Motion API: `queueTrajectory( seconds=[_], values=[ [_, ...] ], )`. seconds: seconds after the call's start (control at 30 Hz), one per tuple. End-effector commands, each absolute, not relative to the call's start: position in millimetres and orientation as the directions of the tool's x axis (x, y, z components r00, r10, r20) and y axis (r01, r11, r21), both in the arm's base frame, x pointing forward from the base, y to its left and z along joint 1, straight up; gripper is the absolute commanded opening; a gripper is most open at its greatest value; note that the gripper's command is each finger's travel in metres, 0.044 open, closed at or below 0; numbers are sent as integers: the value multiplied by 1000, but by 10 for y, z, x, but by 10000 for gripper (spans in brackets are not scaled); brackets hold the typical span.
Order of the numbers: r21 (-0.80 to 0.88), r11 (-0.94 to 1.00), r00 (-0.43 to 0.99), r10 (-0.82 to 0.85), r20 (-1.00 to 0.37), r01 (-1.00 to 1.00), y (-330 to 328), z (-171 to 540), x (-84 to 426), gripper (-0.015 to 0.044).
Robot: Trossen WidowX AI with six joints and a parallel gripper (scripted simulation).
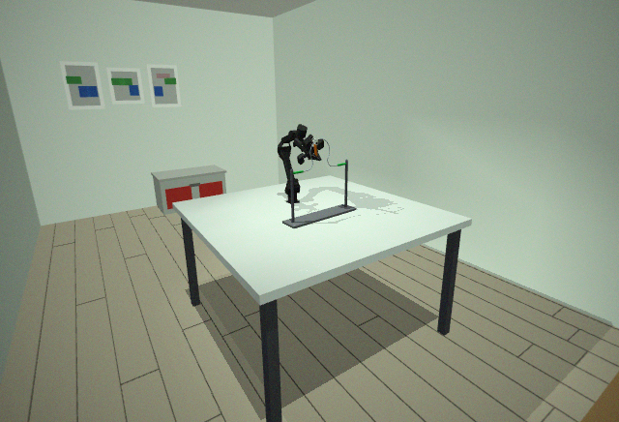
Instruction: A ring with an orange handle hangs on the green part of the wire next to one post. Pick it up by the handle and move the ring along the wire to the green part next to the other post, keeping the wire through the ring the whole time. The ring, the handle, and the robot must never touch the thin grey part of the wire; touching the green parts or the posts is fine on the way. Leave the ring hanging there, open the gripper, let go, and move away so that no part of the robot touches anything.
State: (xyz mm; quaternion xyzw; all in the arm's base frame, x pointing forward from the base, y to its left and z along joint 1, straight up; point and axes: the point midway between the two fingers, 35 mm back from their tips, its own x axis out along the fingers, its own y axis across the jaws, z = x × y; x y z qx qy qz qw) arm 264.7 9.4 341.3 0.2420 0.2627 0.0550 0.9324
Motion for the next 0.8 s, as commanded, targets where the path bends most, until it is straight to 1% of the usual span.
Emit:
queueTrajectory(
  seconds=[0.0, 0.77],
  values=[
    [418, 908, 858, 194, -475, 26, 65, 3397, 2645, -150],
    [94, 995, 873, 21, -488, 29, -80, 3348, 2657, -150]
  ],
)
